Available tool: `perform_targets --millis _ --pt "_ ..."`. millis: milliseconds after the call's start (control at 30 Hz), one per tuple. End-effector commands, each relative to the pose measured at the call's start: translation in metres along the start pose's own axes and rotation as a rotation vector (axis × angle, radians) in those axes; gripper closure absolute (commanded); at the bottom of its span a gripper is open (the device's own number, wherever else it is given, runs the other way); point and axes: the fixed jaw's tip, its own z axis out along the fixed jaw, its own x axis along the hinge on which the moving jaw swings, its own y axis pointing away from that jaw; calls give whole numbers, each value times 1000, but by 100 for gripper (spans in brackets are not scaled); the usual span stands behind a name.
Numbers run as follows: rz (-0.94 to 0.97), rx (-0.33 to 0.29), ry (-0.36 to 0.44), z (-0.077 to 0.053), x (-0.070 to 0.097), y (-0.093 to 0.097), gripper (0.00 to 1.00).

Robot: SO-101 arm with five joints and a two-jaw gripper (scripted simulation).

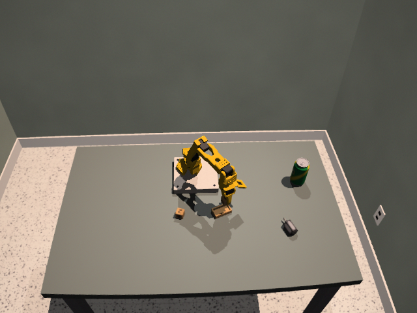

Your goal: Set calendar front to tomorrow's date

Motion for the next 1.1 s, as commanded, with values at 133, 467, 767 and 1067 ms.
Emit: perform_targets --millis 133,467,767,1067 --pt "-3 -11 1 3 -2 3 100" --pt "-3 -11 1 7 -2 3 100" --pt "-3 -11 1 9 -2 3 100" --pt "-3 -11 1 14 -2 3 100"
